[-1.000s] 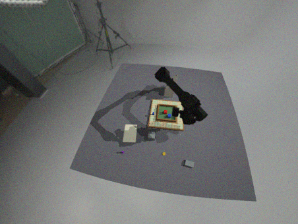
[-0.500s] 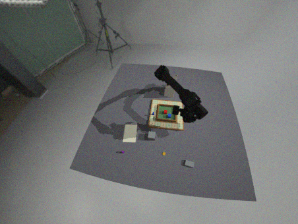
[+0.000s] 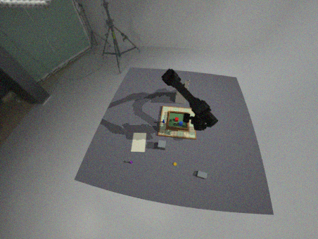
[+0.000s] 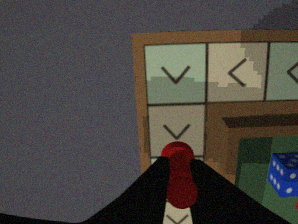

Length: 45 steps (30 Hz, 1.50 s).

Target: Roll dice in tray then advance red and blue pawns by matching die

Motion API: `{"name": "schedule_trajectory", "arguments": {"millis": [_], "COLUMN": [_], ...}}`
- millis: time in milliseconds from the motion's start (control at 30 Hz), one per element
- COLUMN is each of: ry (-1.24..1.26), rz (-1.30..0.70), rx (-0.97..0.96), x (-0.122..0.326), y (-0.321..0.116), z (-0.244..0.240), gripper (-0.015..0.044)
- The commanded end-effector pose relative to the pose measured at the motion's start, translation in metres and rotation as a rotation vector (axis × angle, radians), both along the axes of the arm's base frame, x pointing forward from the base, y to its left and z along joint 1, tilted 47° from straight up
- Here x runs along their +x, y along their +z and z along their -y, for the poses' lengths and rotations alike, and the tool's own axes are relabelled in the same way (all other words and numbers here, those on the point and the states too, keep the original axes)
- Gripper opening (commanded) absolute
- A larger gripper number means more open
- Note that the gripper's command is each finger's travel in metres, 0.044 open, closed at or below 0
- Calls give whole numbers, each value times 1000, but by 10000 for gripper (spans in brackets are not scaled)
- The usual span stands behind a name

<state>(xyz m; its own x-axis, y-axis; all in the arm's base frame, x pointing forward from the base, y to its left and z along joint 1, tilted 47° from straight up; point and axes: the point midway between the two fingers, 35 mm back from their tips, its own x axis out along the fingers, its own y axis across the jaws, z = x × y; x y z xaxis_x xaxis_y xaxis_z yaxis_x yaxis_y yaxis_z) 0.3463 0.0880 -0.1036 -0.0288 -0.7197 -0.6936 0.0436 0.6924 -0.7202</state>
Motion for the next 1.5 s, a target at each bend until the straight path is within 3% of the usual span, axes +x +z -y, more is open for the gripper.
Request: {"name": "schedule_trajectory", "arguments": {"millis": [0, 1067, 1467], "ry": [4, 4, 0], "rz": [1, 1, 7], "rx": [-2, -5, 0], "x": [-8, -17, -15], "y": [-4, -45, -41], "z": [9, 54, 50], "gripper": [0, 0, 315]}}
